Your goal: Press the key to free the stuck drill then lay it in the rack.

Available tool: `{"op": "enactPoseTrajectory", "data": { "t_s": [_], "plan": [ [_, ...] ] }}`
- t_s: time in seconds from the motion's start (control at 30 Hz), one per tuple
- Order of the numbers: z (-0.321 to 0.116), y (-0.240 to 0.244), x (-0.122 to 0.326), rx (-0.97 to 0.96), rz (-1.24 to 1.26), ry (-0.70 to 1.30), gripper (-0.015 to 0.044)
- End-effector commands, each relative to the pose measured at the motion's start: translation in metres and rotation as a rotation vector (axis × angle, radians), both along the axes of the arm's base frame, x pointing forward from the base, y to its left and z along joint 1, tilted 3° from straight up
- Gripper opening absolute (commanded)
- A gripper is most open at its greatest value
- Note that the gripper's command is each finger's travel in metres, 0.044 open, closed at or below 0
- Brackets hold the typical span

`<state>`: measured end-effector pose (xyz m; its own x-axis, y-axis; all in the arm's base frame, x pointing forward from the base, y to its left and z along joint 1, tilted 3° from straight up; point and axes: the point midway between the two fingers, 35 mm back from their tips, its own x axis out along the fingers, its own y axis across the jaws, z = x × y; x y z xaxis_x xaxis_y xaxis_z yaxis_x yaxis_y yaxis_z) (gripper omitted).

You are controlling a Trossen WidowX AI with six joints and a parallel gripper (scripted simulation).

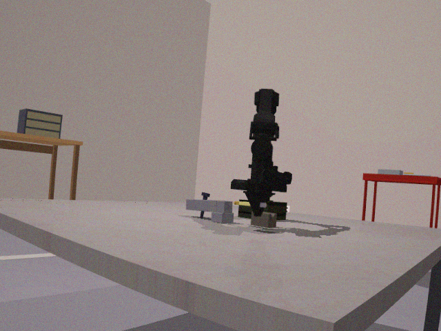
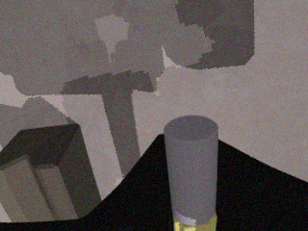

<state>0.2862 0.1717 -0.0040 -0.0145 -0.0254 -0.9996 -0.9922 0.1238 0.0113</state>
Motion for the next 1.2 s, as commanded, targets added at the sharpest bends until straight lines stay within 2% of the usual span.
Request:
{"op": "enactPoseTrajectory", "data": {
  "t_s": [0.0, 1.17],
  "plan": [
    [0.003, 0.0, 0.0, 0.003, -0.001, -0.002, 0.0],
    [0.019, -0.001, 0.0, 0.003, -0.001, -0.002, 0.0]
  ]
}}
